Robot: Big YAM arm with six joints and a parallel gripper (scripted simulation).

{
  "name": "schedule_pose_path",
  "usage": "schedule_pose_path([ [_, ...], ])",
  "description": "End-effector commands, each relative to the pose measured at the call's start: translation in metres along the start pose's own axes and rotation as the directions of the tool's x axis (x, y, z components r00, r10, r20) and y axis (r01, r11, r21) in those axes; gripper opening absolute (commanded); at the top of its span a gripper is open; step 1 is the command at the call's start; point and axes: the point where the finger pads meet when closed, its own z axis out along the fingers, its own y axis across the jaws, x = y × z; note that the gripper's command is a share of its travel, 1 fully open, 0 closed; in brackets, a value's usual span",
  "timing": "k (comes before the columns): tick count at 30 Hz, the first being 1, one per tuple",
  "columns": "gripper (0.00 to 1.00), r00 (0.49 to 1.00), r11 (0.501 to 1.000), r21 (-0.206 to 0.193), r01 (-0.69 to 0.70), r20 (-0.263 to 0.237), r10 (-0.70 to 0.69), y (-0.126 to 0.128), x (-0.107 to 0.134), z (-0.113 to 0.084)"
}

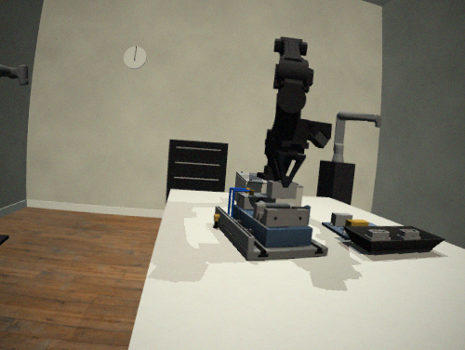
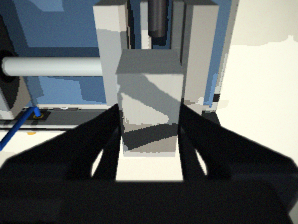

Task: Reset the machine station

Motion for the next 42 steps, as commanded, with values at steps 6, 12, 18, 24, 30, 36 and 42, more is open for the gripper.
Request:
schedule_pose_path([
  [6, 0.0, 0.999, 0.997, 0.071, 0.016, -0.029, -0.014, -0.0228, 0.0095, -0.0385],
  [12, 0.0, 0.999, 0.997, 0.071, 0.014, -0.03, -0.012, -0.0225, 0.0102, -0.0387],
  [18, 0.0, 0.999, 0.997, 0.071, 0.014, -0.03, -0.012, -0.0224, 0.0105, -0.0388],
  [24, 0.0, 0.999, 0.997, 0.071, 0.014, -0.03, -0.012, -0.0224, 0.0107, -0.039],
  [30, 0.0, 0.999, 0.997, 0.07, 0.015, -0.029, -0.013, -0.0228, 0.0123, -0.0401],
  [36, 0.0, 1.0, 0.998, 0.067, 0.015, -0.028, -0.013, -0.0231, 0.0144, -0.0412],
  [42, 0.0, 1.0, 0.998, 0.062, 0.013, -0.026, -0.011, -0.024, 0.0169, -0.042],
])
